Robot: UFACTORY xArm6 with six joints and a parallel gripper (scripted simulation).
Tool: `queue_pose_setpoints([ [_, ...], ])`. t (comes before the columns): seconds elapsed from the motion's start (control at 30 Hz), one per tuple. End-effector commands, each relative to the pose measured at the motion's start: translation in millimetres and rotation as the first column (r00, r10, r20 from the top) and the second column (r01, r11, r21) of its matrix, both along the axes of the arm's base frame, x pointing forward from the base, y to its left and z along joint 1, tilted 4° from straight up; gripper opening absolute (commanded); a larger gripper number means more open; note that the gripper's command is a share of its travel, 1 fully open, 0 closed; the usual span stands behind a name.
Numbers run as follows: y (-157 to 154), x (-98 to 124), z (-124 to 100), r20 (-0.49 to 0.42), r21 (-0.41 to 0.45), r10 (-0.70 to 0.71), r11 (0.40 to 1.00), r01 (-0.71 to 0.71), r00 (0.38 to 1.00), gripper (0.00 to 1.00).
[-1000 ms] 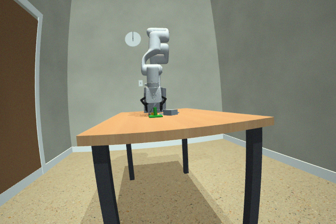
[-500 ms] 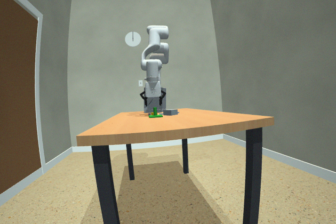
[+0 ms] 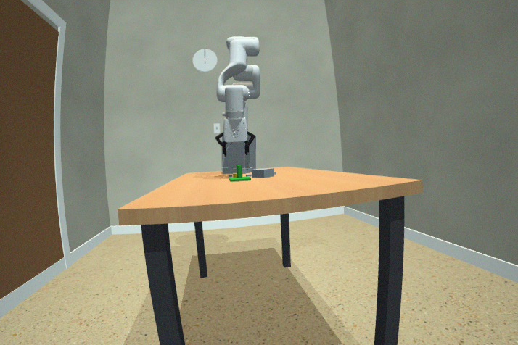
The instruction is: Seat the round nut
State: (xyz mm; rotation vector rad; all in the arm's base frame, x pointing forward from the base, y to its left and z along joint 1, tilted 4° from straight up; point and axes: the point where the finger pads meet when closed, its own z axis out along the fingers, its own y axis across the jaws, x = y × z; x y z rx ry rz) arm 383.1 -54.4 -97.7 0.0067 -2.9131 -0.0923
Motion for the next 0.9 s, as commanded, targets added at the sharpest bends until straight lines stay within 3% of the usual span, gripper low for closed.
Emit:
queue_pose_setpoints([
  [0.0, -0.6, -2.4, 8.8, 0.003, -0.001, 0.0, 1.0, 0.0, 1.0, 1.0],
  [0.53, -0.7, -4.3, 12.9, 0.005, -0.001, 0.0, 1.0, 0.0, 1.0, 1.0],
  [0.67, 1.4, 9.1, 26.7, 0.114, 0.01, -0.007, 1.0, 0.006, 0.993, 1.0],
  [0.73, 1.4, 9.1, 26.7, 0.114, 0.01, -0.007, 1.0, 0.006, 0.993, 1.0],
  [0.87, -2.3, 23.4, 47.8, 0.252, 0.001, -0.016, 1.0, 0.016, 0.967, 1.0],
])
